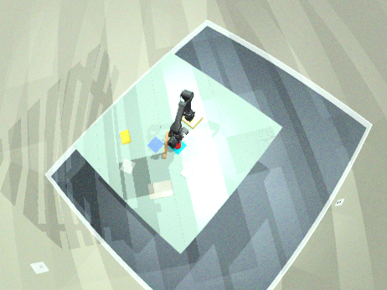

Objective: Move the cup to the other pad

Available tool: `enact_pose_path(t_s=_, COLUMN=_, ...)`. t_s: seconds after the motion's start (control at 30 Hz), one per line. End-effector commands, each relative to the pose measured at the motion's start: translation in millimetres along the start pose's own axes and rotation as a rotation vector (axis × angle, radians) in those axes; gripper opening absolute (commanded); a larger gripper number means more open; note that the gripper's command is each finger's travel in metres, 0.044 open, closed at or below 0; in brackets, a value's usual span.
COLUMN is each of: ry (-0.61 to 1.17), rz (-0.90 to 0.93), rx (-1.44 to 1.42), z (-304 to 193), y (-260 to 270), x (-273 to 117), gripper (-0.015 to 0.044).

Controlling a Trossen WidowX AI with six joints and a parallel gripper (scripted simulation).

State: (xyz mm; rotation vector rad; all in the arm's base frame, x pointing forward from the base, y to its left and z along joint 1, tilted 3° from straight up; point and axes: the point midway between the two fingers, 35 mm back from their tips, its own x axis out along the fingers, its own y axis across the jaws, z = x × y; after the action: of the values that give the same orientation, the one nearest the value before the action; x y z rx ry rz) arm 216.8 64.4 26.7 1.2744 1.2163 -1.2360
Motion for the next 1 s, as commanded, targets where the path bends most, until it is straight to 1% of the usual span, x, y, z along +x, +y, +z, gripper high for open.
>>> enact_pose_path(t_s=0.0, ry=0.0, rz=0.001, rx=0.0, z=0, y=0, x=0, gripper=0.0026)
enact_pose_path(t_s=0.13, ry=0.0, rz=0.001, rx=0.0, z=0, y=0, x=0, gripper=0.0128)
enact_pose_path(t_s=0.43, ry=0.0, rz=0.0, rx=0.0, z=0, y=0, x=-2, gripper=0.0128)
enact_pose_path(t_s=0.97, ry=0.0, rz=-0.003, rx=0.002, z=0, y=2, x=-22, gripper=0.0128)
